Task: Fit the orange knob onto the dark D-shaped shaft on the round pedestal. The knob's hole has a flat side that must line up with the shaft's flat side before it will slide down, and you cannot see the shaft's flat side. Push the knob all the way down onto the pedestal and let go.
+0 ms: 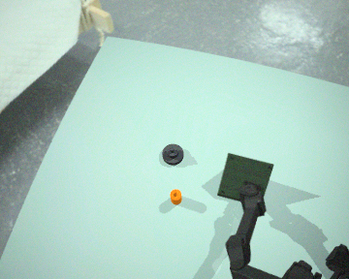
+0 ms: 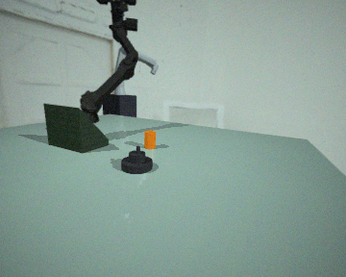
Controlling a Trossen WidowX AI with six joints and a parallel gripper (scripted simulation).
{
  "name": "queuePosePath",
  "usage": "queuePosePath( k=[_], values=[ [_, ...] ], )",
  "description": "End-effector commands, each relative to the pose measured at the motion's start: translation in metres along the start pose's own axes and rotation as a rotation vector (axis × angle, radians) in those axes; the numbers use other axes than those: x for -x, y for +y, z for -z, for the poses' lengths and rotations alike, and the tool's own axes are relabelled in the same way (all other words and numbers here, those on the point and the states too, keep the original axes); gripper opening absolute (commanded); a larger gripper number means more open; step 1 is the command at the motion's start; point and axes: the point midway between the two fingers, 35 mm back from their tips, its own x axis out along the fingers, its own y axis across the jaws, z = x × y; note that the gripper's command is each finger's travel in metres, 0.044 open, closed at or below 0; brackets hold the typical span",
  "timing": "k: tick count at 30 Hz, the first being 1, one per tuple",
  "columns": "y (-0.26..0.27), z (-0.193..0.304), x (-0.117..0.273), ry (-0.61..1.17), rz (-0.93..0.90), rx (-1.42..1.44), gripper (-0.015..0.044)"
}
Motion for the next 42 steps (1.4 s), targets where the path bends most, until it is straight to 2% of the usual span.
queuePosePath(
  k=[1,5,11,22,28,33,38,42],
  values=[
    [0.0,0.0,0.0,0.0,0.0,0.0,0.0426],
    [0.01,0.0,-0.007,-0.011,0.012,-0.082,0.044],
    [0.054,-0.013,-0.045,-0.074,0.022,-0.428,0.044],
    [0.106,-0.088,-0.114,-0.249,-0.056,-0.915,0.044],
    [0.135,-0.168,-0.151,-0.407,-0.223,-1.211,0.044],
    [0.149,-0.248,-0.167,-0.542,-0.42,-1.412,0.044],
    [0.155,-0.334,-0.165,-0.668,-0.669,-1.563,0.044],
    [0.155,-0.403,-0.149,-0.756,-0.902,-1.634,0.044]
  ],
)
